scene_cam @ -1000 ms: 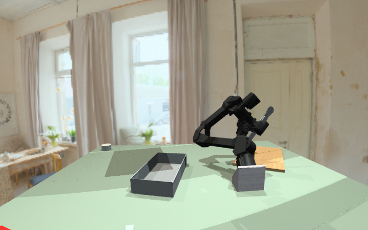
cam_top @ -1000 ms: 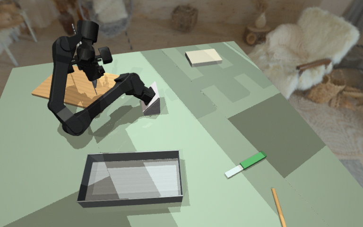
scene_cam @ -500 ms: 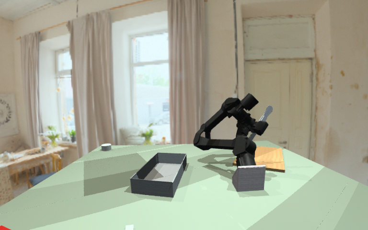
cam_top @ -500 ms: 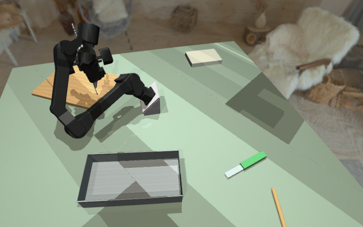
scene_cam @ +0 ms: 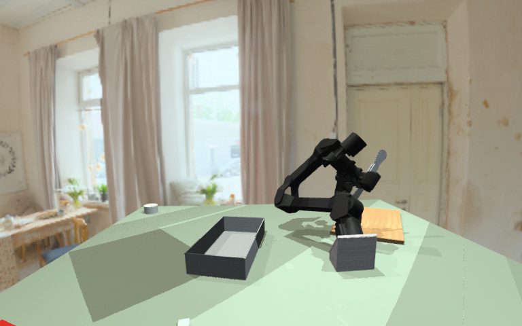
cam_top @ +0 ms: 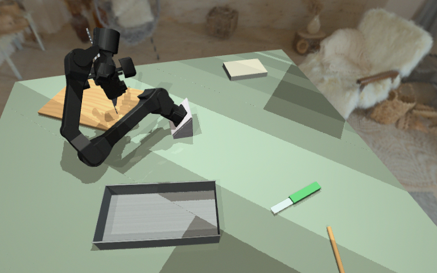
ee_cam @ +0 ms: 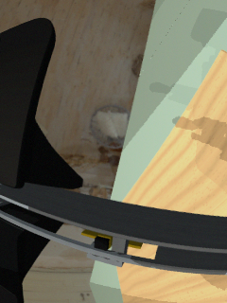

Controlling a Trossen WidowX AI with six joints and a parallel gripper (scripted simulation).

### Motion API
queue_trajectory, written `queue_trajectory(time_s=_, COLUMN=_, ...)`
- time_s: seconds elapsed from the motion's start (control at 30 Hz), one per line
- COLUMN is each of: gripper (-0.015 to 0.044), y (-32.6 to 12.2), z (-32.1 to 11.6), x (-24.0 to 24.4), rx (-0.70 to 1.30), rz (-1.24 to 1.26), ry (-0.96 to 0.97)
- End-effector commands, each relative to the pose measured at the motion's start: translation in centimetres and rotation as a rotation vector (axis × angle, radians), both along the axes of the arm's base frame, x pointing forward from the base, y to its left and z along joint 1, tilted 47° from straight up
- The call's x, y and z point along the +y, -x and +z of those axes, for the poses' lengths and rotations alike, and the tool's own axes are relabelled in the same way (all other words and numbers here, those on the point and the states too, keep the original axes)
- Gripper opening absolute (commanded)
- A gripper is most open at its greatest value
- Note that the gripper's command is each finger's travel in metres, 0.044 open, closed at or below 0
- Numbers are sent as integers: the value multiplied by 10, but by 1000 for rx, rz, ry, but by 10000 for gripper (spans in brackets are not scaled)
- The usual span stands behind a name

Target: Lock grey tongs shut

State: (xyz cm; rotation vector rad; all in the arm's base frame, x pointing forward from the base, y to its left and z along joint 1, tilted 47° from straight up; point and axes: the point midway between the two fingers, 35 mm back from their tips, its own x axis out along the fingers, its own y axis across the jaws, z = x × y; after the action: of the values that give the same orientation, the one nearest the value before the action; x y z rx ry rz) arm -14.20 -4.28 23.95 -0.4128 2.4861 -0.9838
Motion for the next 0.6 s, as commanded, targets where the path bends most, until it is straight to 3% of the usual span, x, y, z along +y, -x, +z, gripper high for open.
queue_trajectory(time_s=0.0, gripper=-150, y=0, z=1, x=0, rx=9, rz=3, ry=-5)
queue_trajectory(time_s=0.57, gripper=-150, y=1, z=2, x=-1, rx=-75, rz=95, ry=1)
